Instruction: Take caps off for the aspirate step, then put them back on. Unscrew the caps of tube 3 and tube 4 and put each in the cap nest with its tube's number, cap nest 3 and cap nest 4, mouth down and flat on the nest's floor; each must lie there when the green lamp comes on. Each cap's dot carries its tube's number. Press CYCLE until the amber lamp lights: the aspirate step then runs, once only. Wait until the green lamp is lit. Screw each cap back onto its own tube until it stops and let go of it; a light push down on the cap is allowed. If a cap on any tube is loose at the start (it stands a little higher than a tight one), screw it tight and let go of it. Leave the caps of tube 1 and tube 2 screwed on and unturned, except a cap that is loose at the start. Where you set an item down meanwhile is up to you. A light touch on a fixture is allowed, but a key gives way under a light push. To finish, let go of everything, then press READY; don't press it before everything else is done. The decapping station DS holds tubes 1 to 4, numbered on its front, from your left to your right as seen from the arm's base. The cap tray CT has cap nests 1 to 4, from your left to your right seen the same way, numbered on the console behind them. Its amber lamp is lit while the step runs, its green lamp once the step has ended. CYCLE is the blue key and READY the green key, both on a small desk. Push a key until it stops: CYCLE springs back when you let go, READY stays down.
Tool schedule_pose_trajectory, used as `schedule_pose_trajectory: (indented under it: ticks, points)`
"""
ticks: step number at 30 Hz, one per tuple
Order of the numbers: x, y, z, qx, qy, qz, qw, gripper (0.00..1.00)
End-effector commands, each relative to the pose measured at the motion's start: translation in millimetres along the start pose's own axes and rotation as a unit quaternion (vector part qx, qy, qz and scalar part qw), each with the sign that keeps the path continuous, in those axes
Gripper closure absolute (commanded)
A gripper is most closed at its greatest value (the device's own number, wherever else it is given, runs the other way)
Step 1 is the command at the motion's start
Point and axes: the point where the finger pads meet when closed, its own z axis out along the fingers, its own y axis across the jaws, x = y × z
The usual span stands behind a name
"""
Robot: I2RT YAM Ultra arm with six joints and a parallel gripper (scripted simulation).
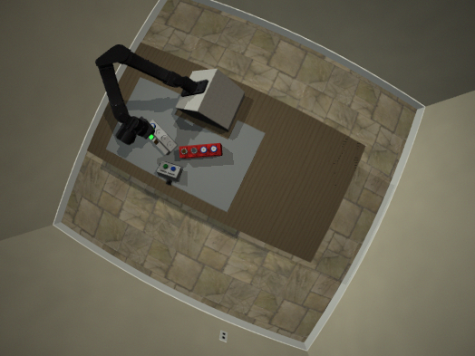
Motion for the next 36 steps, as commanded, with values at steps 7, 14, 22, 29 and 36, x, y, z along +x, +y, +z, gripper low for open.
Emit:
schedule_pose_trajectory:
  ticks: [7,14,22,29,36]
  points:
    - [6.1,-0.6,-45.4,0.003,0.012,-0.002,1.000,1.00]
    - [5.8,-0.4,-59.9,0.003,0.012,-0.002,1.000,1.00]
    - [19.7,39.2,-60.1,0.000,0.012,-0.205,0.979,1.00]
    - [33.6,78.7,-60.2,-0.003,0.012,-0.407,0.913,1.00]
    - [42.0,102.4,-60.4,-0.005,0.012,-0.518,0.855,1.00]
